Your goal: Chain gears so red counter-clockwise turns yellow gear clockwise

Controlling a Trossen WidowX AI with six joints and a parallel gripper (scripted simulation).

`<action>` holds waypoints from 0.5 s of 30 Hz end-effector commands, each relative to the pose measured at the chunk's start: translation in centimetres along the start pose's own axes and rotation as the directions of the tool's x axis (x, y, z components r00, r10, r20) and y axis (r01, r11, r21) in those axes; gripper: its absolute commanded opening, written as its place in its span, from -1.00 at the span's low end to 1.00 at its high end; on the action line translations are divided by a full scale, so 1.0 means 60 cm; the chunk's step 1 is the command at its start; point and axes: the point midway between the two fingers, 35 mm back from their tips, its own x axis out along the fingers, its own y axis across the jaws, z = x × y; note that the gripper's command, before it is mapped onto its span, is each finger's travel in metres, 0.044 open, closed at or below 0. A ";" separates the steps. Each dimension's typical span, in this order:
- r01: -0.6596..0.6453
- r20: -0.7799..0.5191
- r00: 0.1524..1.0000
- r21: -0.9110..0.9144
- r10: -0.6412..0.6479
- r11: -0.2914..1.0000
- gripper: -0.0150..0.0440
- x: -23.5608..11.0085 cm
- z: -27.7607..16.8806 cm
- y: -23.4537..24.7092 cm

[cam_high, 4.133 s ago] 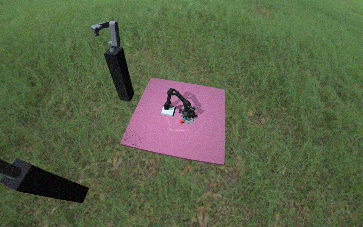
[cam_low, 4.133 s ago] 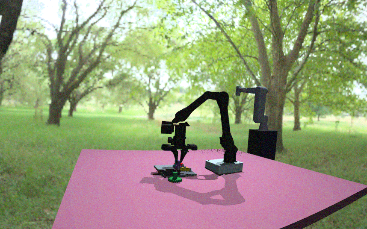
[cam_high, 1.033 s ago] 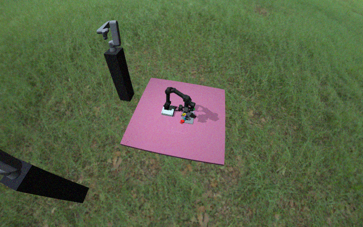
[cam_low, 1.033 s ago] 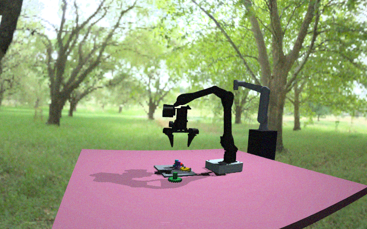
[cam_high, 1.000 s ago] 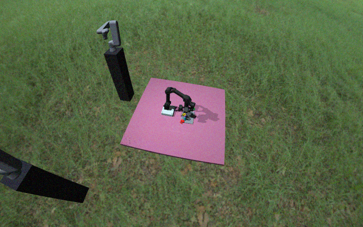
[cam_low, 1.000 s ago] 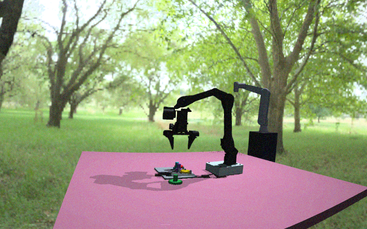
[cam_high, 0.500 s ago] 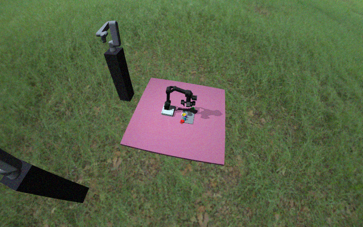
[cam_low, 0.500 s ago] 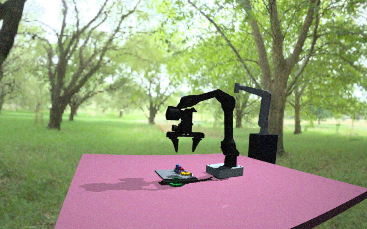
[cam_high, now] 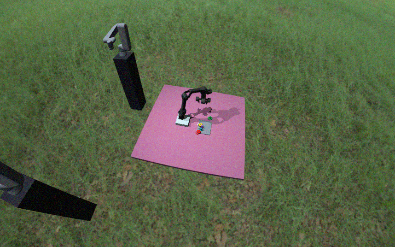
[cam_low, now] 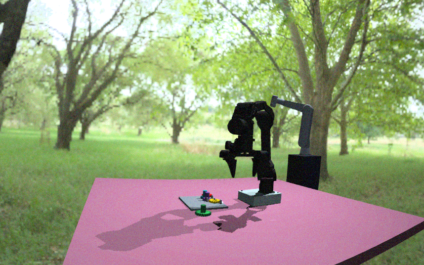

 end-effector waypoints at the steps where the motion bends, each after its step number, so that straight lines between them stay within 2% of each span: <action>1: 0.007 0.016 1.000 0.053 -0.008 0.999 1.00 -0.006 -0.083 -0.055; 15: 0.007 0.017 1.000 0.062 -0.008 0.998 1.00 -0.006 -0.093 -0.064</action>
